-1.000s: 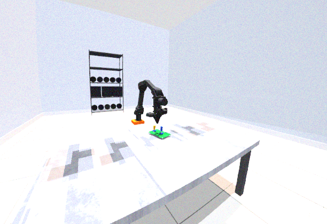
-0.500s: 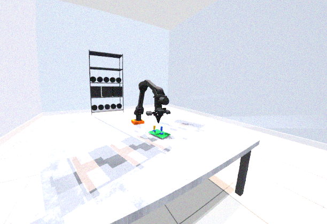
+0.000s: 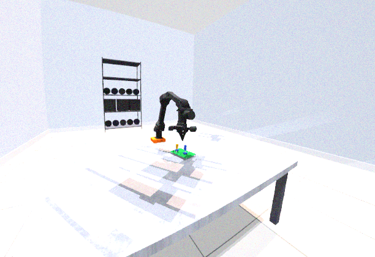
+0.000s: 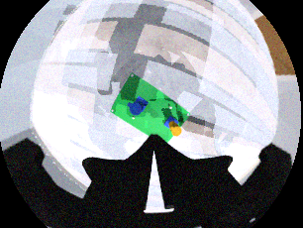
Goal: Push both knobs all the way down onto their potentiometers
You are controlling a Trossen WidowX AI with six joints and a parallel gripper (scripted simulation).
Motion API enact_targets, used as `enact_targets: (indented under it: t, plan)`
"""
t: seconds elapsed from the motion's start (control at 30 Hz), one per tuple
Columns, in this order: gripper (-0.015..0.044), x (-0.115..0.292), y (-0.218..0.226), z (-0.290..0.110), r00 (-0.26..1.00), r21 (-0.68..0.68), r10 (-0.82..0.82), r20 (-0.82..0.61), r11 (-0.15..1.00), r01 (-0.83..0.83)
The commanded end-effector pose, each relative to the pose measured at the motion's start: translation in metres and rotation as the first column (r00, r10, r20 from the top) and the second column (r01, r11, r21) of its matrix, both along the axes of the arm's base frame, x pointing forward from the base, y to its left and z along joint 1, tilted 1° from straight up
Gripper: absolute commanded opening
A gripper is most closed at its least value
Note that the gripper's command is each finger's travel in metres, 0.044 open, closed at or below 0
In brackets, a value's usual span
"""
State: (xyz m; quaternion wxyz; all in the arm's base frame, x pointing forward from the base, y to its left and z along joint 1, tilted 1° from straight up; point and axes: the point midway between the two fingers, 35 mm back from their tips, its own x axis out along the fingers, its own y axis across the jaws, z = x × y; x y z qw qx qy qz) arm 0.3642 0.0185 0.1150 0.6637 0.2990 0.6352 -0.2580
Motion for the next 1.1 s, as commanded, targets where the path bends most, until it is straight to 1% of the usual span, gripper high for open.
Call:
enact_targets:
  t: [0.0,0.23,0.5,0.8,1.07]
  plan:
    - [0.0000,0.005,-0.001,0.005,0.988,0.008,-0.152,-0.001,0.988,0.152]
    - [0.0000,0.010,-0.001,0.008,0.923,0.018,-0.384,-0.016,0.923,0.384]
    - [0.0000,0.016,-0.002,0.012,0.783,0.024,-0.622,-0.035,0.782,0.622]
    - [0.0000,0.022,-0.002,0.016,0.554,0.023,-0.831,-0.057,0.553,0.833]
    - [0.0000,0.027,-0.003,0.019,0.305,0.017,-0.950,-0.073,0.304,0.952]
